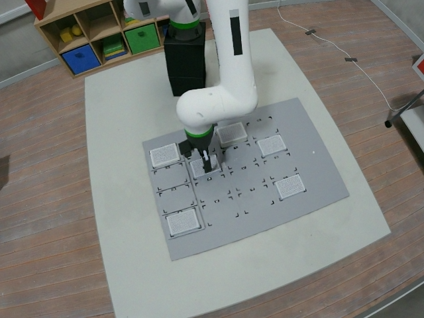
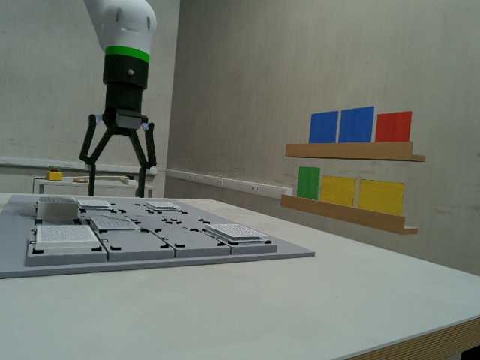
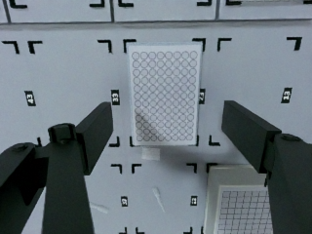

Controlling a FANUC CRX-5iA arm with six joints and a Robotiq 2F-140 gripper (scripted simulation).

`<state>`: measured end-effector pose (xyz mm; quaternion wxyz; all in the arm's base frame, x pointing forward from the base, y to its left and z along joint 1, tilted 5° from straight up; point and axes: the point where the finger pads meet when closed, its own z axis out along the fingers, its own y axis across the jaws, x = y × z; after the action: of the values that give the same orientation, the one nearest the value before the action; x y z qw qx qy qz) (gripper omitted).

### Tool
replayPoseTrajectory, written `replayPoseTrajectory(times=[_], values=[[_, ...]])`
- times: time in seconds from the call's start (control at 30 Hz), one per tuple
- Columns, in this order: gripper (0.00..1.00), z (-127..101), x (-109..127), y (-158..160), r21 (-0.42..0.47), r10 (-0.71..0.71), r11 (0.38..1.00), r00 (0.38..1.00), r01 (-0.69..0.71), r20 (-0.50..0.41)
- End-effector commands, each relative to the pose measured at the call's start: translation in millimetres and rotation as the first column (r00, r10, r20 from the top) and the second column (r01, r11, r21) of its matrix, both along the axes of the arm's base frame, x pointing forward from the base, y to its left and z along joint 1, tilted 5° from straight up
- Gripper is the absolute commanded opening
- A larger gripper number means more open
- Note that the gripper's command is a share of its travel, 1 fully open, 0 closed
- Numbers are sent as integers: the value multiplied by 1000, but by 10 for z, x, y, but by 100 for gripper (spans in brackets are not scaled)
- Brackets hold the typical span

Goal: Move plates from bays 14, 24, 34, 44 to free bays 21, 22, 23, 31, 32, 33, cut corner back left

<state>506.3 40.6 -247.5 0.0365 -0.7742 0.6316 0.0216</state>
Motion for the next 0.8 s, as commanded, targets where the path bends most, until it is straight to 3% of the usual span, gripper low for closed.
replayPoseTrajectory(times=[0.0, 0.33, 0.77], values=[[70, 21, 8, -1, 0, 0, 1000, 1000, 0, 2], [70, 21, 8, -1, 0, 0, 1000, 1000, 0, 2], [70, -22, -185, -484, 0, 0, 1000, 1000, 0, 2]])
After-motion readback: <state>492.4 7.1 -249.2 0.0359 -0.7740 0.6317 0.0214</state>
